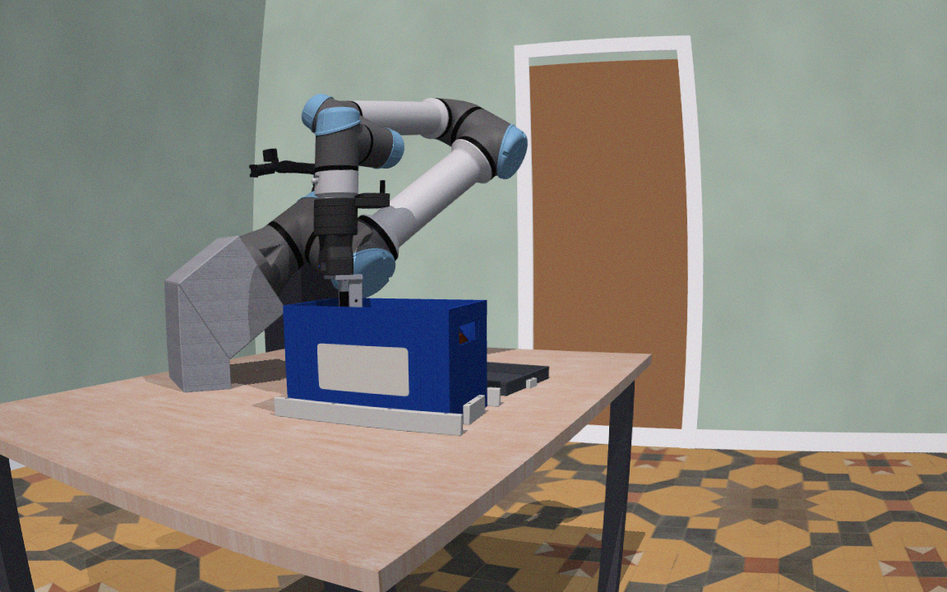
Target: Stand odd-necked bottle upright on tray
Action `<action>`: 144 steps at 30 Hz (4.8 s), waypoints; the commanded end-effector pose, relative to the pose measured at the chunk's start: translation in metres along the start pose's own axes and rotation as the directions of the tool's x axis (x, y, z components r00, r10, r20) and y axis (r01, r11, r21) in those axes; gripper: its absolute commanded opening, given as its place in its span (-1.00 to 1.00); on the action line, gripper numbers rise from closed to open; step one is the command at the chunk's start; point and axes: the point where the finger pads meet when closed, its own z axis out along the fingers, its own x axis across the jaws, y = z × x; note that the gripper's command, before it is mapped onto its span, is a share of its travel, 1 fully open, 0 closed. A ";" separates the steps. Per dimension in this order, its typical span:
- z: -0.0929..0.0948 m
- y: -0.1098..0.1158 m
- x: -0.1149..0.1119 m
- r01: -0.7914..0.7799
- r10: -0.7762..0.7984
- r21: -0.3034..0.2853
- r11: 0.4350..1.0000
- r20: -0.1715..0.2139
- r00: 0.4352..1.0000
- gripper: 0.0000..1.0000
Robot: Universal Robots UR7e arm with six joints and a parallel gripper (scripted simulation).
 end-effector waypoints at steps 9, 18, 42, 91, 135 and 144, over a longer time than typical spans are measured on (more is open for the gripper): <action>-0.030 0.000 0.000 0.000 0.000 0.000 1.000 -0.001 1.000 1.00; -0.059 0.000 0.000 0.000 0.000 0.000 1.000 -0.001 1.000 1.00; -0.072 0.000 0.000 0.000 0.000 0.000 1.000 -0.001 1.000 -1.00; -0.071 0.005 0.124 0.001 -0.001 0.000 1.000 -0.001 1.000 -1.00; -0.070 0.005 0.124 0.001 -0.001 0.000 1.000 -0.001 1.000 1.00; -0.065 0.005 0.124 0.000 0.000 0.000 1.000 -0.001 1.000 1.00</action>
